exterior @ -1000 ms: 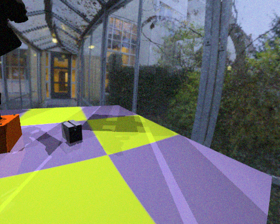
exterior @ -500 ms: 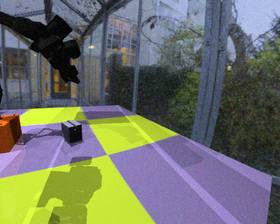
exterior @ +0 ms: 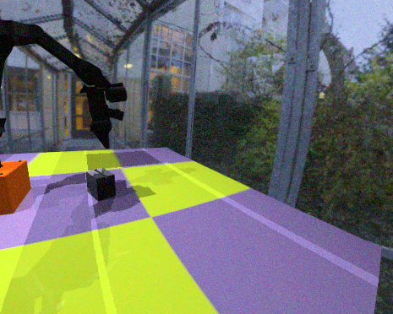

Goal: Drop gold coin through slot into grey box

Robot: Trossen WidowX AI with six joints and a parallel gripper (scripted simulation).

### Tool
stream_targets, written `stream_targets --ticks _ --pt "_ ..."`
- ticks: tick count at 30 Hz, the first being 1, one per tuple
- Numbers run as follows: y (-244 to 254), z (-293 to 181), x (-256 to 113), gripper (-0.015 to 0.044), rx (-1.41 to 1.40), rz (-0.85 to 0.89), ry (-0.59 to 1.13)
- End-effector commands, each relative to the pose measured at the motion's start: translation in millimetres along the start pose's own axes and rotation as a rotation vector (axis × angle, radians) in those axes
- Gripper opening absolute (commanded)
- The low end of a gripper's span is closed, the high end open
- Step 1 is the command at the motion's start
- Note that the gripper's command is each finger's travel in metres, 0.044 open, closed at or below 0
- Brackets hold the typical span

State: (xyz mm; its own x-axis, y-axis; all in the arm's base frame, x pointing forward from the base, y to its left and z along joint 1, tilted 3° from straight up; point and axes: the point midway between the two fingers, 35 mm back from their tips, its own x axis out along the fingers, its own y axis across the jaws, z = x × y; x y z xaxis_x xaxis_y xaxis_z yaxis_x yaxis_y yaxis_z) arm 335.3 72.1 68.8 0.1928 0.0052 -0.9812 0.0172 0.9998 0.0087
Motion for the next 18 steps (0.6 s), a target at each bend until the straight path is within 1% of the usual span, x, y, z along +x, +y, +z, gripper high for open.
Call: stream_targets --ticks 1,3,8,11,16,18 --pt "44 -27 13 0.0161 0.007 0.026 0.149" --pt "59 -39 18 0.0161 0.011 0.026 0.209" --pt "59 -41 21 0.0161 0.011 0.025 0.216" --pt "59 -47 50 0.0161 0.011 0.025 0.216" --pt "59 -48 54 0.0161 0.011 0.025 0.216" --pt "59 -51 65 0.0161 0.011 0.025 0.216"
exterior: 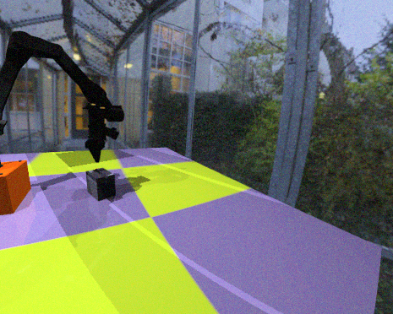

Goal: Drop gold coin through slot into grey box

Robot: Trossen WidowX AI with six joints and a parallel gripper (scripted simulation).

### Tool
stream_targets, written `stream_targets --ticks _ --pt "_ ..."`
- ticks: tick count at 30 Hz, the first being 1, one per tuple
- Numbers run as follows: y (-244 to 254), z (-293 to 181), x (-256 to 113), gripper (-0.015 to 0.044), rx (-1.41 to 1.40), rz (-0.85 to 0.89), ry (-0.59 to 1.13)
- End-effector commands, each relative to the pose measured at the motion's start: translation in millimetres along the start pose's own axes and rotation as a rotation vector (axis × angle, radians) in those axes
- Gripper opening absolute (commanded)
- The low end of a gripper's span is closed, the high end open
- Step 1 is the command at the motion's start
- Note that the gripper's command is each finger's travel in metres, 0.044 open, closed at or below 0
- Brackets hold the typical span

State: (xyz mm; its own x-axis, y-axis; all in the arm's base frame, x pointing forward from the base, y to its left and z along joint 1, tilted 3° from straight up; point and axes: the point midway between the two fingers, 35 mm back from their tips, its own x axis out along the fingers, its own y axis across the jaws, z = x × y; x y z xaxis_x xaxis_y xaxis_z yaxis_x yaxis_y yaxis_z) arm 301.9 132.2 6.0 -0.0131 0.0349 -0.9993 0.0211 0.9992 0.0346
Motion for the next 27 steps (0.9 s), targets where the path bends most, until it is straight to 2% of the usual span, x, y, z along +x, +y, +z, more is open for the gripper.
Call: stream_targets --ticks 1,27 --pt "-1 -3 13 0.0161 0.005 0.0 0.009" --pt "-1 -2 49 0.0161 0.005 0.0 0.009"
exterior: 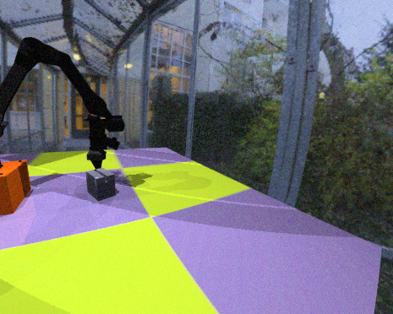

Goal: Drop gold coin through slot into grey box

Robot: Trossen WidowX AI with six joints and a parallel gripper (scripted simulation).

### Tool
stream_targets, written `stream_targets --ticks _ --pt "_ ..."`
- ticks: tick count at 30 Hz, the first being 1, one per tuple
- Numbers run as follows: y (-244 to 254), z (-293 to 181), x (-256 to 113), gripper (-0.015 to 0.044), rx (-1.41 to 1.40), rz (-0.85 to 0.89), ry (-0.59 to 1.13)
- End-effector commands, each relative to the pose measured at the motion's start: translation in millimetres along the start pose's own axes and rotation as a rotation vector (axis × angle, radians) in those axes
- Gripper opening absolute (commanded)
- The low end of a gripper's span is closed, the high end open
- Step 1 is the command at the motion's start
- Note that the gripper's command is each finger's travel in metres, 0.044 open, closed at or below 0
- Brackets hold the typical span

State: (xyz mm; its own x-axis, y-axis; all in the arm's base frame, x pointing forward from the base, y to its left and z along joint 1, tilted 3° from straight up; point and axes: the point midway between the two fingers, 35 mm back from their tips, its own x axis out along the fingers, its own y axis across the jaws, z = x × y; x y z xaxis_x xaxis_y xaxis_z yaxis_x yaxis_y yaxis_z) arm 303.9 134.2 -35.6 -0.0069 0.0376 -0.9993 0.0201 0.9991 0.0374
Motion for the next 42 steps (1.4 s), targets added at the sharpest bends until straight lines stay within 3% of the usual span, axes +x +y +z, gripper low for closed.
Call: stream_targets --ticks 1,15,21,31,42 --pt "-2 -5 9 0.0161 0.006 -0.003 0.015" --pt "-2 -6 25 0.0161 0.006 -0.003 0.015" --pt "-2 -6 25 0.0003 0.006 -0.003 0.015" --pt "-2 -6 24 0.0 0.006 -0.003 0.015" --pt "-1 -2 -3 0.0 0.006 -0.003 0.015"
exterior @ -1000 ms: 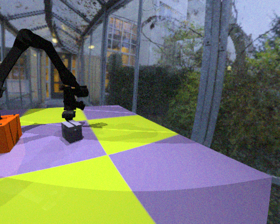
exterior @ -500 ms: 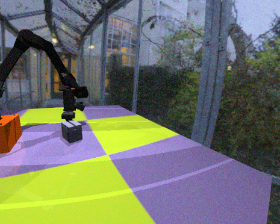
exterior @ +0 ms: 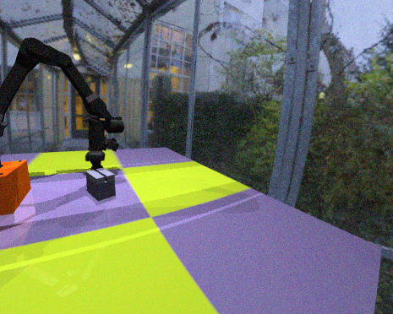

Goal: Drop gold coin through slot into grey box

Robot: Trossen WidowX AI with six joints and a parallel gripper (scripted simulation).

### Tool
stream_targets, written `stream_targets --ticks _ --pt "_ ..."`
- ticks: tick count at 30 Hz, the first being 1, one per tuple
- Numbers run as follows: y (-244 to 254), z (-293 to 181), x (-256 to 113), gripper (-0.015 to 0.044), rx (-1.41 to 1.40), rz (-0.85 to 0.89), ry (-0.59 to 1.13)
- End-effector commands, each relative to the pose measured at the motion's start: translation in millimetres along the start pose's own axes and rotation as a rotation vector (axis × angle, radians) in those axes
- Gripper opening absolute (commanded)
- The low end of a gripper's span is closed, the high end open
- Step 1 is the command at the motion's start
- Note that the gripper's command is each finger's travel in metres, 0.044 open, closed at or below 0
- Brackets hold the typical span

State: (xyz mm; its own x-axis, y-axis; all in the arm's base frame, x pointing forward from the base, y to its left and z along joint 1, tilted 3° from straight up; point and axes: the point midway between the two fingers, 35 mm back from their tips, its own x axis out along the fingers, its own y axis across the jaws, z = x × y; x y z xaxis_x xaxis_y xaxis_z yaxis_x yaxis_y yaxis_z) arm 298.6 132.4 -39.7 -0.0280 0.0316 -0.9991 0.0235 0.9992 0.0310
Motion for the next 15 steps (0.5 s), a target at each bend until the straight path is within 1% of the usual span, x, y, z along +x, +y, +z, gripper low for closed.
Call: stream_targets --ticks 1,15 --pt "1 3 -10 0.0 0.003 0.004 -0.006" --pt "2 3 -45 0.0 0.003 0.003 -0.007"
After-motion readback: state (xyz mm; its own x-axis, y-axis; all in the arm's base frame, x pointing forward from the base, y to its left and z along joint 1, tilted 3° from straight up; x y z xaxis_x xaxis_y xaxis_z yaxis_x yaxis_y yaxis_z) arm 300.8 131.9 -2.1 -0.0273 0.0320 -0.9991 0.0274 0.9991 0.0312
